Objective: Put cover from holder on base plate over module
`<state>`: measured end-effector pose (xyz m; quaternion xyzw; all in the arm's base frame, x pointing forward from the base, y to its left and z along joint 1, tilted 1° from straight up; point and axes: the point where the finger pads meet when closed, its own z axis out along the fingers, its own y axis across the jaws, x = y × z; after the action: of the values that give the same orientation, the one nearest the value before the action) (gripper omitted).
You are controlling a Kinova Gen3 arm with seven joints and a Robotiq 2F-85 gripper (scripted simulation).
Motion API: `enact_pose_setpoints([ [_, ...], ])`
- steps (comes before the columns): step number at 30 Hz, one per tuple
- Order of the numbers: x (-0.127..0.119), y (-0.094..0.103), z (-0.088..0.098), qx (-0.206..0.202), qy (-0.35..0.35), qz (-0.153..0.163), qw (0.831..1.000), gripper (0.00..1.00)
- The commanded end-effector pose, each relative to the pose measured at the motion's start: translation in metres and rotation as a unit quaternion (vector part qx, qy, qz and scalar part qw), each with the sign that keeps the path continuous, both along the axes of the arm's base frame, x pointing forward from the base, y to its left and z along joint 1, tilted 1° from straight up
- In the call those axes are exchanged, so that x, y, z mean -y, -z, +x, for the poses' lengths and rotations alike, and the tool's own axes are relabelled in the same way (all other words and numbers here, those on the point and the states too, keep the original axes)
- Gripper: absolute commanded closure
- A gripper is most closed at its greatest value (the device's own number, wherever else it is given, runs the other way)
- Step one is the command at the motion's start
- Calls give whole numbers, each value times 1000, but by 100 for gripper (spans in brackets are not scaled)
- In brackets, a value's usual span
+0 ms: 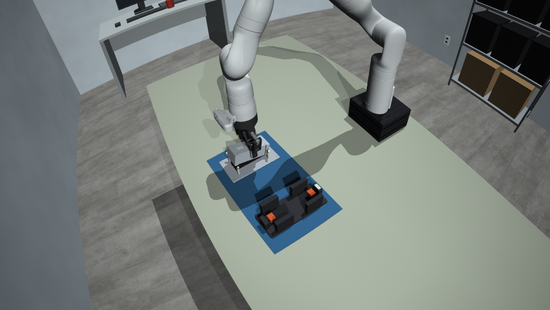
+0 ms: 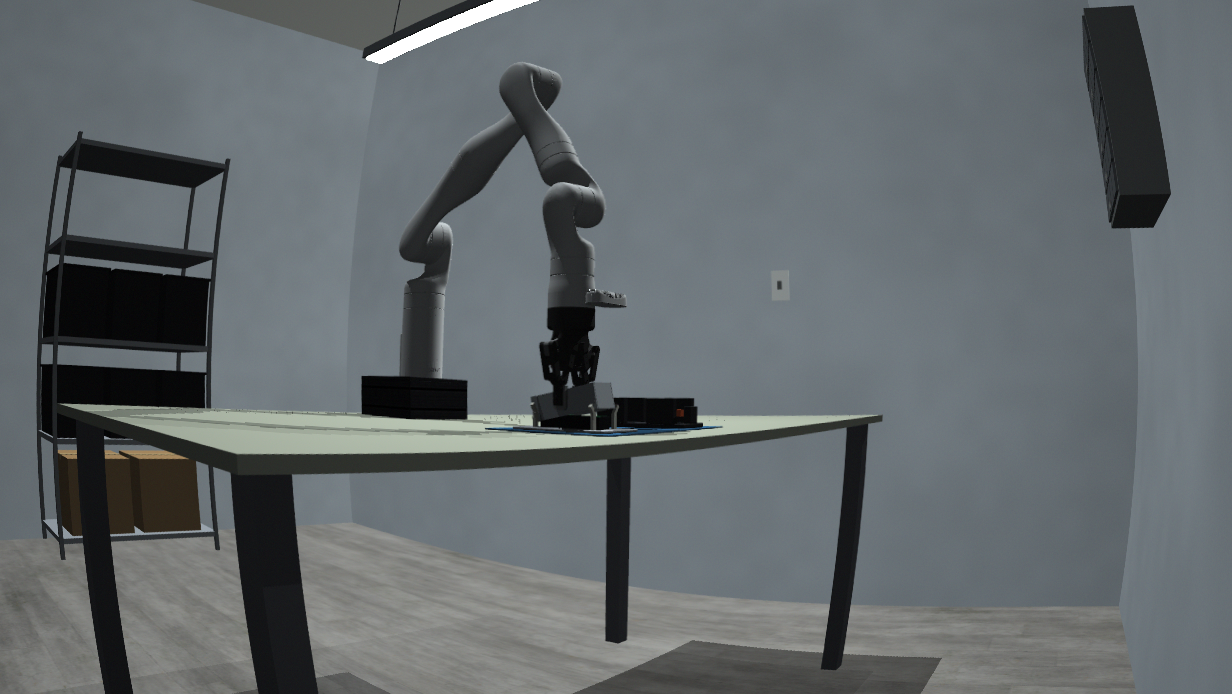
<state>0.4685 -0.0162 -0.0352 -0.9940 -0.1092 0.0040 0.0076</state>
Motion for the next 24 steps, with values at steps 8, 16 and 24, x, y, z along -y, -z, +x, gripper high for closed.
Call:
enact_pose_setpoints([
  [8, 0, -1, 1, 1, 0, 0, 1000, 100],
  [16, 0, 5, 1, 1, 0, 0, 1000, 100],
  [24, 0, 9, 1, 1, 0, 0, 1000, 100],
])
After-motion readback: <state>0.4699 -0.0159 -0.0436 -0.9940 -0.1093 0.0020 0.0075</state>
